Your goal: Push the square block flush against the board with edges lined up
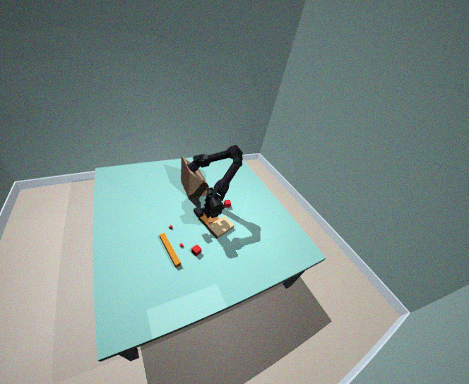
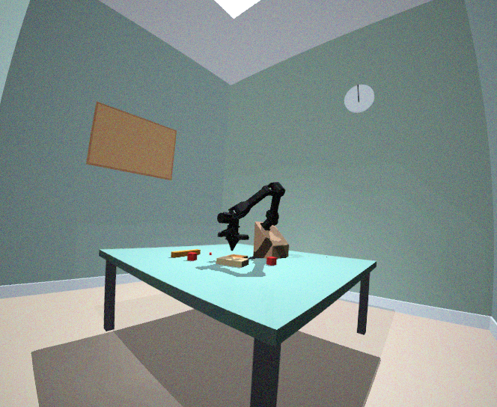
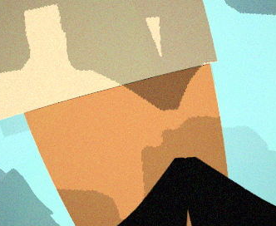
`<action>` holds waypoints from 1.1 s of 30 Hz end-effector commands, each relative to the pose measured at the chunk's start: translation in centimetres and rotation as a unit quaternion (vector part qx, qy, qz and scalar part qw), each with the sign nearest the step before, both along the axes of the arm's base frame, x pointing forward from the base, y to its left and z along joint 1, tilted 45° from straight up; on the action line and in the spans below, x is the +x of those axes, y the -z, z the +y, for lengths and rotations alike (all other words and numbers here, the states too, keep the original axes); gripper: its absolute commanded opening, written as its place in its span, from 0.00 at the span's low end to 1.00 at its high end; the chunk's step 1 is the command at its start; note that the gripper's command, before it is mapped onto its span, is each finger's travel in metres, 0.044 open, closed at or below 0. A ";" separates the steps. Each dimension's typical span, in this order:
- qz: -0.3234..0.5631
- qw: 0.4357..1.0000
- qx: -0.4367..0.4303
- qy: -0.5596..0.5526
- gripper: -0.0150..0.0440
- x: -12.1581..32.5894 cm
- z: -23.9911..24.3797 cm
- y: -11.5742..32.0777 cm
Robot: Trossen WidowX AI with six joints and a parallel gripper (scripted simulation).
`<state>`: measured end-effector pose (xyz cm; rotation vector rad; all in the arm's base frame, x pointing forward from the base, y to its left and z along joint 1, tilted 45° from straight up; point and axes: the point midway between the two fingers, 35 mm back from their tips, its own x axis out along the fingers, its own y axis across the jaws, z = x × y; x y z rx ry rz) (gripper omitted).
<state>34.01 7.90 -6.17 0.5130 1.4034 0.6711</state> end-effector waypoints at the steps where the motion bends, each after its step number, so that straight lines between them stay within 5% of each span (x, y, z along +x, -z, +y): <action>1: -0.057 0.997 -0.003 -0.056 0.25 -0.2 0.6 -0.7; 17: -0.244 0.937 -0.012 -0.250 0.25 -1.5 2.8 -2.9; 33: -0.413 0.806 -0.018 -0.423 0.25 -3.1 4.9 -4.9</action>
